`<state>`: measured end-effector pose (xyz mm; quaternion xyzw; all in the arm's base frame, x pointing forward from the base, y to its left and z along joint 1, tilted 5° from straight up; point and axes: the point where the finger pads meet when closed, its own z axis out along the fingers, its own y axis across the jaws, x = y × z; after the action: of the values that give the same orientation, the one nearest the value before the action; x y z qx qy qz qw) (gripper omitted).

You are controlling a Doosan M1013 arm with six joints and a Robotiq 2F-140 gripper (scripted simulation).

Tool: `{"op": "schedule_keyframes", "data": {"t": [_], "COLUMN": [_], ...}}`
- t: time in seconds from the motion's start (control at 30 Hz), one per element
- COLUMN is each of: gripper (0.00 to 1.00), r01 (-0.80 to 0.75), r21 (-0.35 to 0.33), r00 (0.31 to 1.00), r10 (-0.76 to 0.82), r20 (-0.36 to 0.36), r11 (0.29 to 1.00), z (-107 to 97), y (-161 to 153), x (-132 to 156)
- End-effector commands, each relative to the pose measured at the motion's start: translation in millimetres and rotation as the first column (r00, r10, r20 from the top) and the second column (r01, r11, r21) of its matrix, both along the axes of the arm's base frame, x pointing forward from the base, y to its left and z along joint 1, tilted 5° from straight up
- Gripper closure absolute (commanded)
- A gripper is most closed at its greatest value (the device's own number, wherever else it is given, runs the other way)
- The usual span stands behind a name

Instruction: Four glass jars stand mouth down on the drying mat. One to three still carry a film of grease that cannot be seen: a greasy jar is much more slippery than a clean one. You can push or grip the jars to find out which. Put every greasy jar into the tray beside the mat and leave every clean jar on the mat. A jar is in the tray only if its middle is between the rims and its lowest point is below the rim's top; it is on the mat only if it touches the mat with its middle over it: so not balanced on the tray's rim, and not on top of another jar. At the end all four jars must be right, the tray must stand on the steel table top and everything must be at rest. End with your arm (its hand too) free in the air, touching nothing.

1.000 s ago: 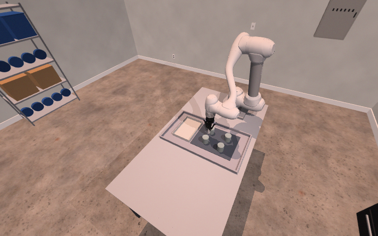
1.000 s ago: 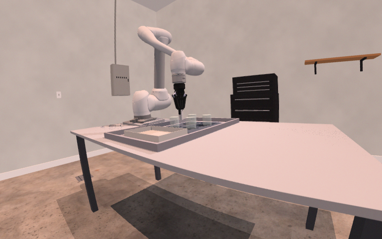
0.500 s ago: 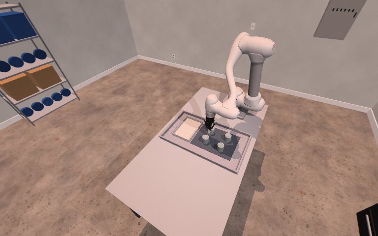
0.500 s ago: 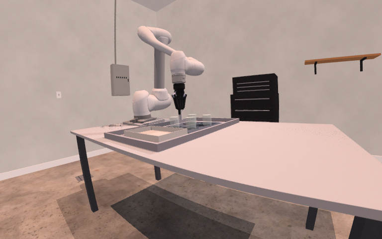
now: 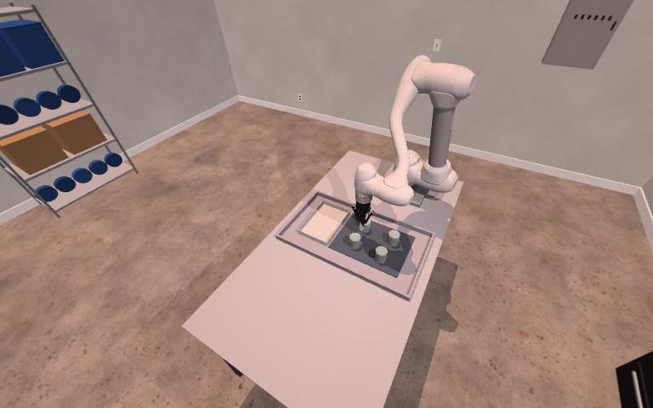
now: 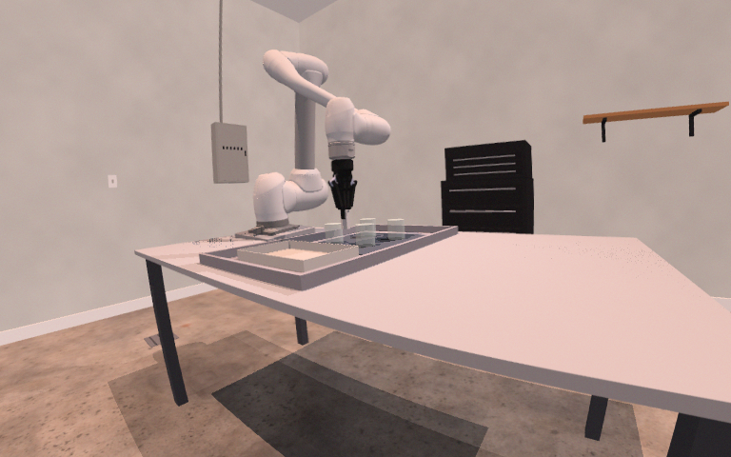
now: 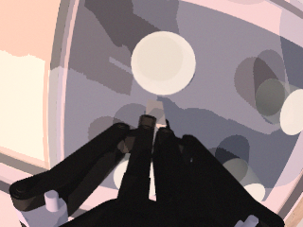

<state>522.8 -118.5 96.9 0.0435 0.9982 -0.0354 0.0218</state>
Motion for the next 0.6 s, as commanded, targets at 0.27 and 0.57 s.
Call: {"op": "schedule_keyframes", "data": {"t": [0.27, 0.57], "gripper": [1.0, 1.0], "r01": [-0.003, -0.003], "r21": [-0.003, -0.003], "r00": [1.0, 1.0], "r10": [0.003, 0.003], "r20": [0.003, 0.003], "r11": [1.0, 1.0], "z": [-1.5, -1.5], "y": [-1.1, -1.0], "x": [-2.8, -4.0]}}
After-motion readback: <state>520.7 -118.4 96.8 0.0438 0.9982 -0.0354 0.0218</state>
